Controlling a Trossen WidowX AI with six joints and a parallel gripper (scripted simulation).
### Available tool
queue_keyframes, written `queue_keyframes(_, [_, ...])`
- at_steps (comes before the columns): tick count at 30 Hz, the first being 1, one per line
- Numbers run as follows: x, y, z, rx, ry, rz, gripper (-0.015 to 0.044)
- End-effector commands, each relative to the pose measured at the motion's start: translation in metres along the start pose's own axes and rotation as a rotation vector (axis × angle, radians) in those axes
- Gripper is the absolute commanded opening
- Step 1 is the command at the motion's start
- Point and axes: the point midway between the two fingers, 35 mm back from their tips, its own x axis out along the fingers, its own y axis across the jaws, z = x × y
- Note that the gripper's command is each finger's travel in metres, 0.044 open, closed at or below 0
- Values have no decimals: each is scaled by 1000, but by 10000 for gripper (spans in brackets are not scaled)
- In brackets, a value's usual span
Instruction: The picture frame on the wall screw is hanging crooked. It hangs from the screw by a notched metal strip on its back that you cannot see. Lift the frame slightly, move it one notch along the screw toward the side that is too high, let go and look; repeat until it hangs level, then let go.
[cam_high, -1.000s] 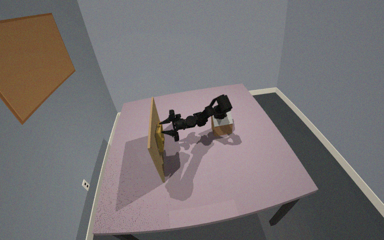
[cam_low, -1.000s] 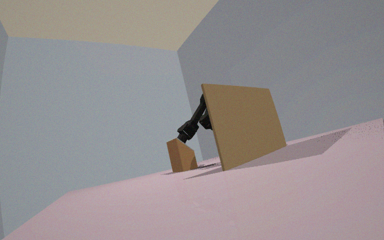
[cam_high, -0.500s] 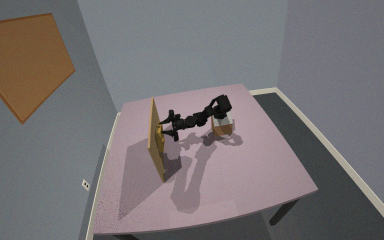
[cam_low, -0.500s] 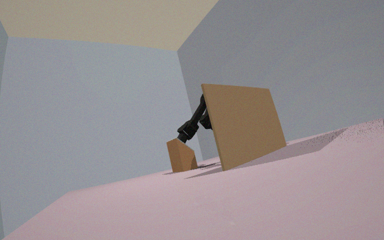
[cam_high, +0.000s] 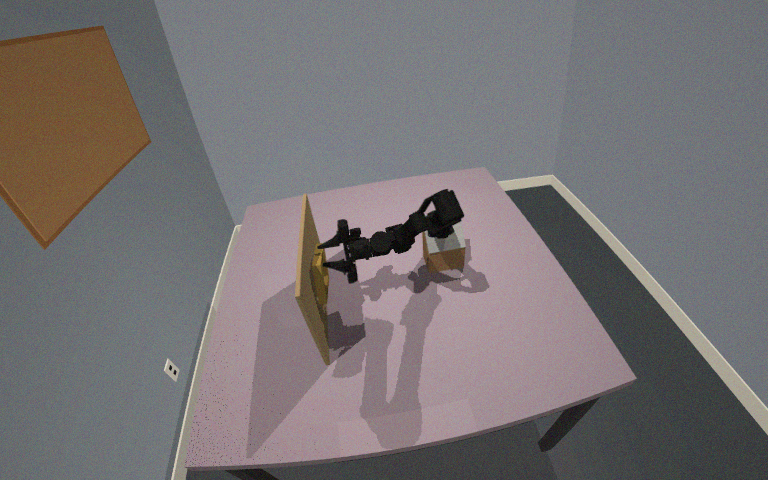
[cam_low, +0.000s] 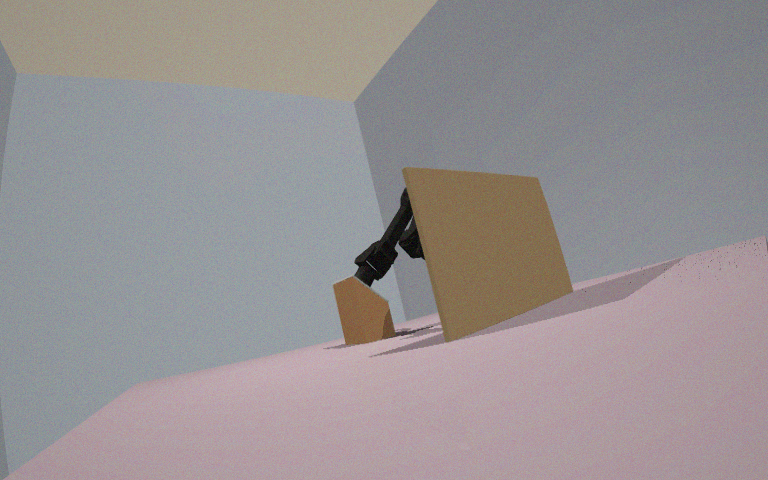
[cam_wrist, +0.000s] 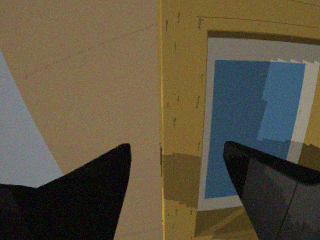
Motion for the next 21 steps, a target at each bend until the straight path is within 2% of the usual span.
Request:
queue_keyframes(1, [1, -1, 0, -5, 2, -4, 260])
queue_keyframes(3, [1, -1, 0, -5, 2, -4, 260])
queue_keyframes(10, [1, -1, 0, -5, 2, -4, 76])
queue_keyframes(15, [1, -1, 0, -5, 2, -4, 43])
queue_keyframes(17, [1, -1, 0, -5, 2, -4, 0])
queue_keyframes(21, [1, -1, 0, -5, 2, -4, 0])
